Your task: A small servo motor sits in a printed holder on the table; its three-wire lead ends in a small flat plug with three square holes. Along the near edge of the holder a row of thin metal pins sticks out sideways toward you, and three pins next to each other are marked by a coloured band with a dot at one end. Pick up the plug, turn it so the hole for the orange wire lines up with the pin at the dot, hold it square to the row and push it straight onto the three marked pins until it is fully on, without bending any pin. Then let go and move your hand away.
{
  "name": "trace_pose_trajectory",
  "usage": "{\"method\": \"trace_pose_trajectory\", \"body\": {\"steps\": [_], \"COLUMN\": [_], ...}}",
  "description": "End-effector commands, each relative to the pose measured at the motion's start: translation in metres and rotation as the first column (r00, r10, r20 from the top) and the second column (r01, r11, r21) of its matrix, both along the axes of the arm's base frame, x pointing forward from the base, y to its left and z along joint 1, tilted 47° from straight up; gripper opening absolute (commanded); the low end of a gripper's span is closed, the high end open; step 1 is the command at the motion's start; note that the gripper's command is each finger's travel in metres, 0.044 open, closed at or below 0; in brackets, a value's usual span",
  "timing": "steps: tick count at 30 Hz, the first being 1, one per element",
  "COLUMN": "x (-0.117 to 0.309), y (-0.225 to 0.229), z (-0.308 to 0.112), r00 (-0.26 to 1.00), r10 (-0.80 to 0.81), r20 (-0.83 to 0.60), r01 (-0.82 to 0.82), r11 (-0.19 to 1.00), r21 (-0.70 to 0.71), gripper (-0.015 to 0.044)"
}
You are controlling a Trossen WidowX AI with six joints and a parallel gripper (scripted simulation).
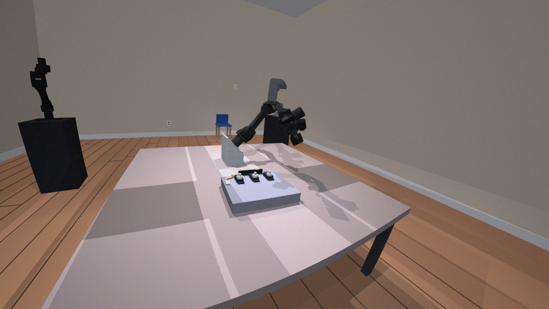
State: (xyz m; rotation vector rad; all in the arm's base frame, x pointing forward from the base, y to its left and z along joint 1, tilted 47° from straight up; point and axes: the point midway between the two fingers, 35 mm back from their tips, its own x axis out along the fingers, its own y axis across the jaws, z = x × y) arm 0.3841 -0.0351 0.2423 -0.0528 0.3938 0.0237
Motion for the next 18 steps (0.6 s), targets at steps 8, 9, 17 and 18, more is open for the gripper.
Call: {"method": "trace_pose_trajectory", "body": {"steps": [8, 9, 17, 18], "x": [0.029, 0.03, 0.031, 0.03], "y": [-0.042, -0.046, -0.074, -0.077], "z": [-0.084, -0.092, -0.156, -0.164], "r00": [0.935, 0.924, 0.813, 0.797], "r10": [0.048, 0.055, 0.128, 0.14], "r20": [-0.35, -0.378, -0.568, -0.587], "r01": [-0.023, -0.024, -0.005, 0.0], "r11": [0.997, 0.996, 0.977, 0.973], "r21": [0.074, 0.086, 0.213, 0.231], "gripper": [0.0115, 0.0115, 0.0115, 0.0115]}}
